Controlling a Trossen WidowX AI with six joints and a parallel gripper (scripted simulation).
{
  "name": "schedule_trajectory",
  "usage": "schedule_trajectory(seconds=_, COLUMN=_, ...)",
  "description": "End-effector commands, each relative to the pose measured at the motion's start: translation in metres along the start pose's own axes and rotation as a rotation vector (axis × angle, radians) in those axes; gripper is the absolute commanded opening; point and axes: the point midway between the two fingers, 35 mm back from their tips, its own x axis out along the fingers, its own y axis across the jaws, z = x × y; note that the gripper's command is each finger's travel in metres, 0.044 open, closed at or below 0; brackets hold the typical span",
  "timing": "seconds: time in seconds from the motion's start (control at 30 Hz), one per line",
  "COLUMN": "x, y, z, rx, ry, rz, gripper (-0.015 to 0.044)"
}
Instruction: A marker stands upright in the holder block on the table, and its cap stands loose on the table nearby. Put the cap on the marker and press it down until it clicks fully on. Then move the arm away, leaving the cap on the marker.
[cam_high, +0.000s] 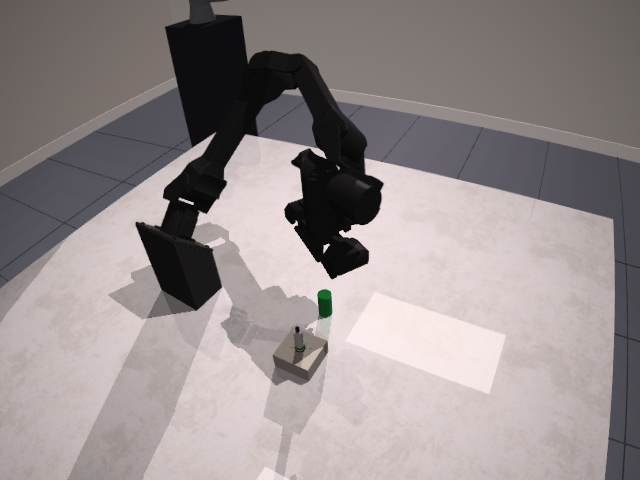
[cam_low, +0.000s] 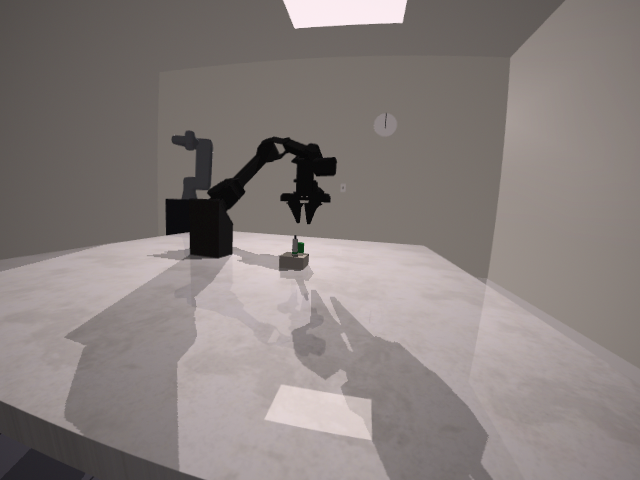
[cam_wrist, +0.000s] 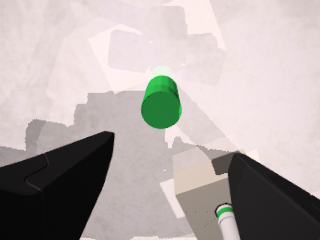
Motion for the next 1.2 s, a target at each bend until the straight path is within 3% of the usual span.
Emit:
schedule_trajectory(seconds=0.0, x=0.004, y=0.002, z=-0.007, rx=0.001, ry=0.004, rz=0.014, gripper=0.0236)
schedule_trajectory(seconds=0.13, x=0.036, y=0.003, z=-0.007, rx=0.001, ry=0.003, rz=0.015, gripper=0.0236)
schedule_trajectory(seconds=1.17, x=0.081, y=0.004, z=-0.007, rx=0.001, ry=0.002, rz=0.015, gripper=0.0236)
